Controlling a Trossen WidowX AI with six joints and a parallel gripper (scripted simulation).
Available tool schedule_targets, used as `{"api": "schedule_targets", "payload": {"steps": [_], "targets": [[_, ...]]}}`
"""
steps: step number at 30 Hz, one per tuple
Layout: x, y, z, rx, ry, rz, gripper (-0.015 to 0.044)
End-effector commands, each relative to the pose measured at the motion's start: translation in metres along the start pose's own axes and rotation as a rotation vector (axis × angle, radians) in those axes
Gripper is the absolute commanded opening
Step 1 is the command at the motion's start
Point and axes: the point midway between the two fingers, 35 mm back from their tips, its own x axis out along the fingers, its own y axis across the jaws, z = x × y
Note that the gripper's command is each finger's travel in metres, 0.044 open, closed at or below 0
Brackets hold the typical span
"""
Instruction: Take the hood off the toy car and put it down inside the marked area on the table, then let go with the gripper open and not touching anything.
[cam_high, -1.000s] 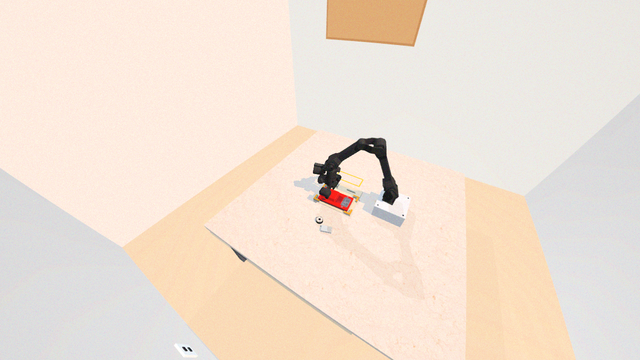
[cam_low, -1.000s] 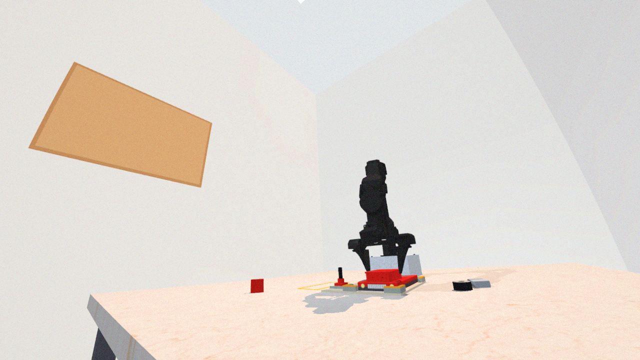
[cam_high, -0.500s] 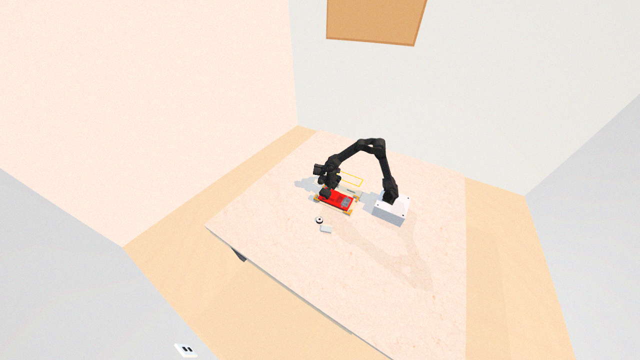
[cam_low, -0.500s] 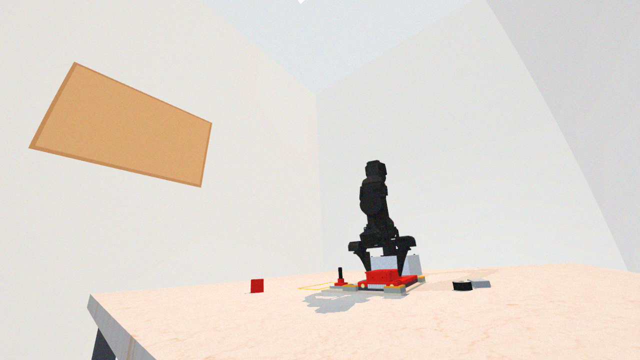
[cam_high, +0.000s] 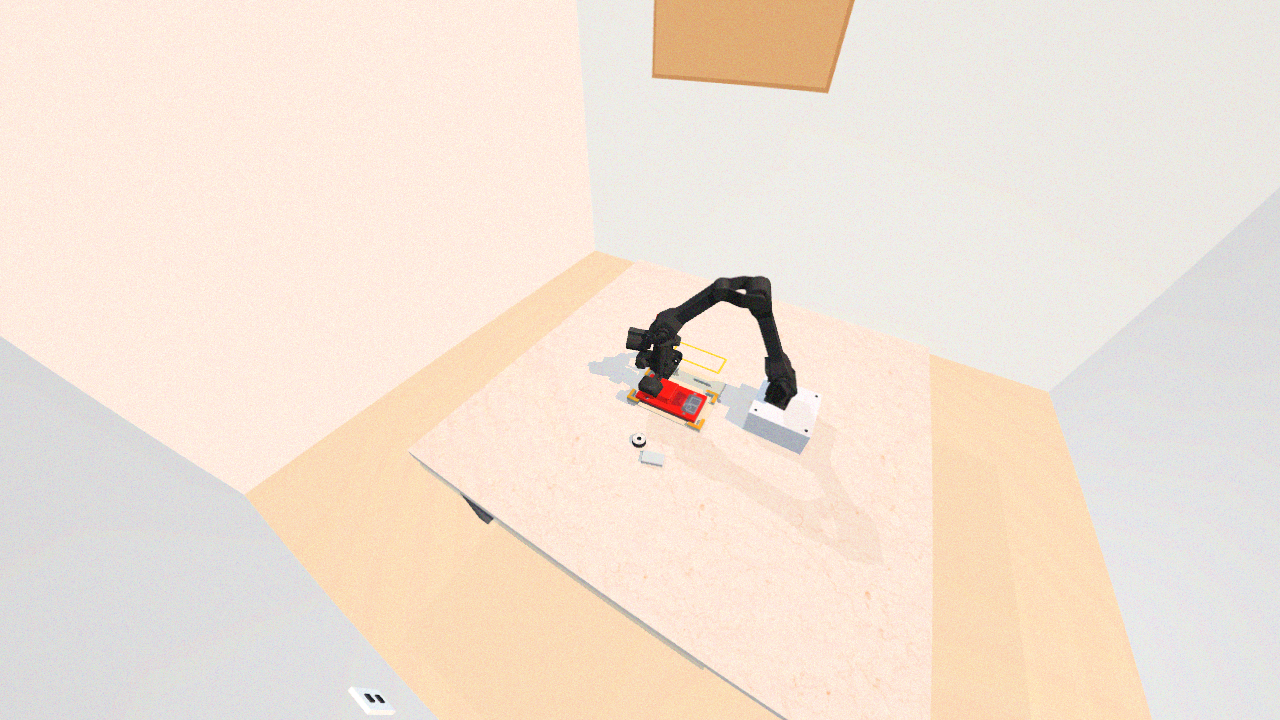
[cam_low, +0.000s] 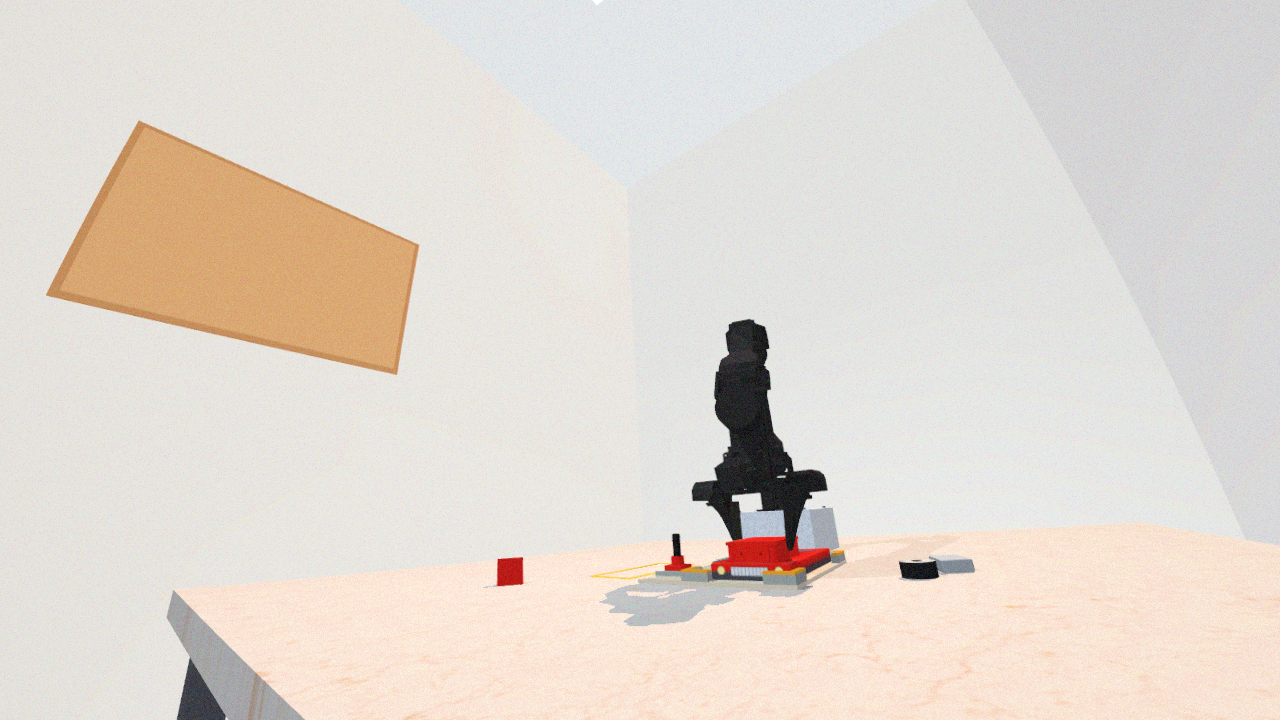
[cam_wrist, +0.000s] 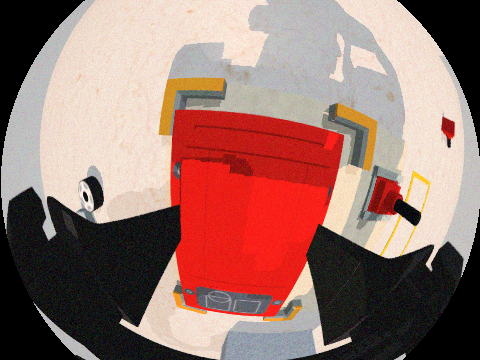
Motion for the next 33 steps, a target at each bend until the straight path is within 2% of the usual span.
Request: {"api": "schedule_targets", "payload": {"steps": [1,6,33], "targets": [[-0.002,0.0,0.0,0.0,-0.001,-0.001,0.0117],[-0.006,0.0,0.0,0.0,-0.001,-0.001,0.0],[-0.023,0.0,0.0,0.0,0.0,0.0,0.0]]}}
